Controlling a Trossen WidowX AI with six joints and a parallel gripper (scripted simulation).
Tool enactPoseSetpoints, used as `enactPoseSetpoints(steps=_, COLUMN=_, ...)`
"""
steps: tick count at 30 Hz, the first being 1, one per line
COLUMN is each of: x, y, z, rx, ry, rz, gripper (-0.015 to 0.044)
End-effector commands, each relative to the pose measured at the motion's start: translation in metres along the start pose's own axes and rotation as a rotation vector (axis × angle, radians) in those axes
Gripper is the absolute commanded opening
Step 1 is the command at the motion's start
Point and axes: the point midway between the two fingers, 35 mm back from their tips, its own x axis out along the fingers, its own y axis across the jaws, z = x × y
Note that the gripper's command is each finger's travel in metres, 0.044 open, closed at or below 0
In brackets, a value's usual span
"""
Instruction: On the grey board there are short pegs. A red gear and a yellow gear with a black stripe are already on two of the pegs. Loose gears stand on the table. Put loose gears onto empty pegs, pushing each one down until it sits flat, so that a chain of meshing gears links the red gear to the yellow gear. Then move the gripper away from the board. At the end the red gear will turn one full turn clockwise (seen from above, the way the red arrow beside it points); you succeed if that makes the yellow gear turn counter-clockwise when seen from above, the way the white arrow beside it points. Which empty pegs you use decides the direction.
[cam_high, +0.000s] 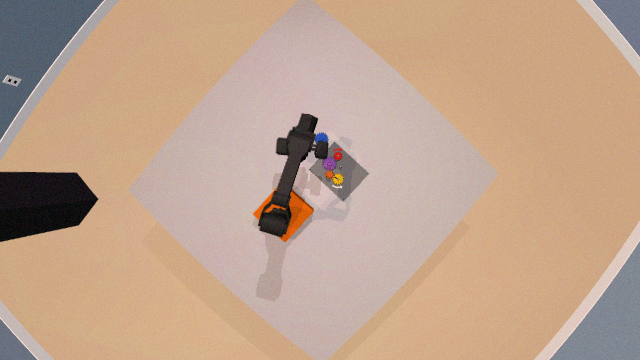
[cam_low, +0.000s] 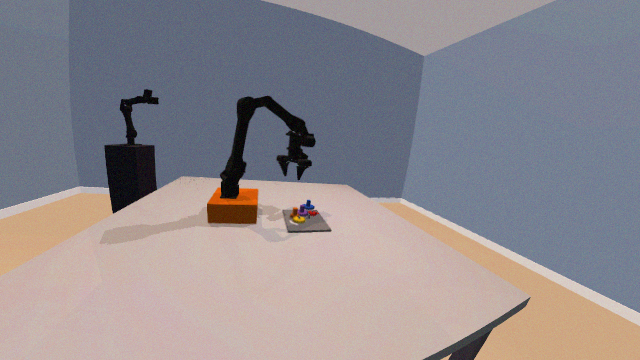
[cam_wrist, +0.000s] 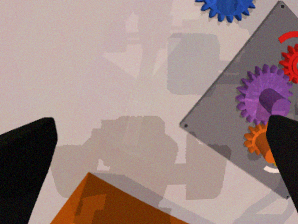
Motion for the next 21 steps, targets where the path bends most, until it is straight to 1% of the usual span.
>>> enactPoseSetpoints(steps=1, x=-0.01, y=0.064, z=0.018, rx=0.0, ry=-0.001, rz=0.011, gripper=0.044)
enactPoseSetpoints(steps=5, x=-0.02, y=0.125, z=0.021, rx=0.004, ry=0.002, rz=0.011, gripper=0.044)
enactPoseSetpoints(steps=7, x=-0.022, y=0.145, z=0.02, rx=0.005, ry=0.003, rz=0.01, gripper=0.044)
enactPoseSetpoints(steps=21, x=-0.023, y=0.148, z=0.019, rx=0.005, ry=0.003, rz=0.01, gripper=0.044)
